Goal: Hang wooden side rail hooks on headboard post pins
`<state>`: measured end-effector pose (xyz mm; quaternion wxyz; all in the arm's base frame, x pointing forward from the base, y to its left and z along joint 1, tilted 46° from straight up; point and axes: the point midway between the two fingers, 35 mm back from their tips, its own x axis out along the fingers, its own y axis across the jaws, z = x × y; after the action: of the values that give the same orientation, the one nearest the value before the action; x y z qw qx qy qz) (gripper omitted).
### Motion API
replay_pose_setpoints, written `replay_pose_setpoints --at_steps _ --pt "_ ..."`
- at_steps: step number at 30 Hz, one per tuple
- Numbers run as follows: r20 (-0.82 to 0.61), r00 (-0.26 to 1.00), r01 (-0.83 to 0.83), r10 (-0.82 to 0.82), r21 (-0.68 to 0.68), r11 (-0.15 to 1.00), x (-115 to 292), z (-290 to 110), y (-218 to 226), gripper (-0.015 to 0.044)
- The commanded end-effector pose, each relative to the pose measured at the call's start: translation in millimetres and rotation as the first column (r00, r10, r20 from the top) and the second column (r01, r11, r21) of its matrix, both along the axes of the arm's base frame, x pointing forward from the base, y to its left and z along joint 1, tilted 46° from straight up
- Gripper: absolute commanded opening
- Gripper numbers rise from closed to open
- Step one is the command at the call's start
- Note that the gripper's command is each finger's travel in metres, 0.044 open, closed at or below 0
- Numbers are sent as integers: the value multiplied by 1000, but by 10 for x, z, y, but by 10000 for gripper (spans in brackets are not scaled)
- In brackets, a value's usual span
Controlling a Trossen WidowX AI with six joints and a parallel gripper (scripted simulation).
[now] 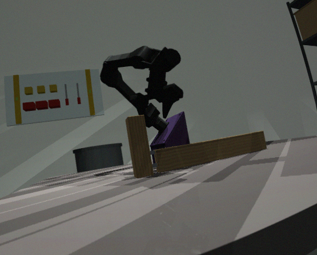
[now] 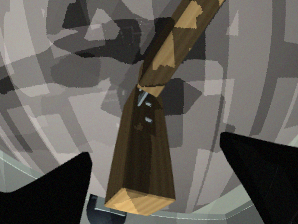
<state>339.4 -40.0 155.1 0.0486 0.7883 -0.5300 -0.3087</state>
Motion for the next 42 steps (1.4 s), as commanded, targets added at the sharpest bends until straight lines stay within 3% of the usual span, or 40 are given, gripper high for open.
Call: replay_pose_setpoints --at_steps 1,14,18,24,32,42 --pt "-8 1000 -3 3 -6 1000 0 6 -3 440" --pt "0 1000 2 -2 2 1000 2 -7 2 440" --pt "149 978 117 -144 177 977 36 -279 108 440" --pt "288 847 291 -446 450 844 57 -699 308 440" --pt "290 841 296 -456 458 838 61 -725 301 440" --pt "292 841 295 -455 457 839 124 -1021 -8 440"
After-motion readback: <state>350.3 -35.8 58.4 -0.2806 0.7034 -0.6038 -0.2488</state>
